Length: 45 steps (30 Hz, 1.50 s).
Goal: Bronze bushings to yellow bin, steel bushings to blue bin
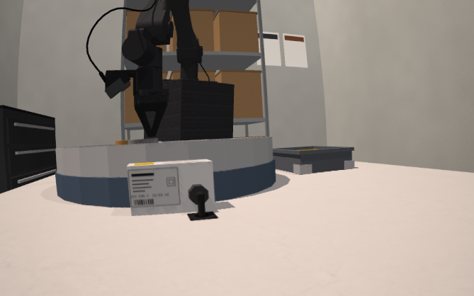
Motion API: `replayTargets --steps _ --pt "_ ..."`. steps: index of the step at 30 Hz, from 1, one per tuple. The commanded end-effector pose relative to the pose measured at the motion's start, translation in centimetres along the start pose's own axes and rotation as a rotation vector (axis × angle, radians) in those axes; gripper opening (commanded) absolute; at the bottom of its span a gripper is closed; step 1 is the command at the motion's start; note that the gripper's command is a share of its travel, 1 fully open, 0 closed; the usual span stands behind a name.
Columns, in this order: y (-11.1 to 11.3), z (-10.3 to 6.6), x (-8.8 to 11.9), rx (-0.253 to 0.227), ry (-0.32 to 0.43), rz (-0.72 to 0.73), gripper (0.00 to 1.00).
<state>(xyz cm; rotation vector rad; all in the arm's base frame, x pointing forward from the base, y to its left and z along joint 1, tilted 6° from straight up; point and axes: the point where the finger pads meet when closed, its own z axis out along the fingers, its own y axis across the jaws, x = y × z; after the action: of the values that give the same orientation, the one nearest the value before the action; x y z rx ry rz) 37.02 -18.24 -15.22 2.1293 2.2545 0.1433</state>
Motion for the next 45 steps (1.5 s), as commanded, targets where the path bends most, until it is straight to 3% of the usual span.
replayTargets --steps 1,45 --pt "0.4 -0.5 -1.1 -0.005 -0.017 0.006 0.14" --pt "-0.7 -0.1 -0.6 0.003 -0.011 0.006 0.14"
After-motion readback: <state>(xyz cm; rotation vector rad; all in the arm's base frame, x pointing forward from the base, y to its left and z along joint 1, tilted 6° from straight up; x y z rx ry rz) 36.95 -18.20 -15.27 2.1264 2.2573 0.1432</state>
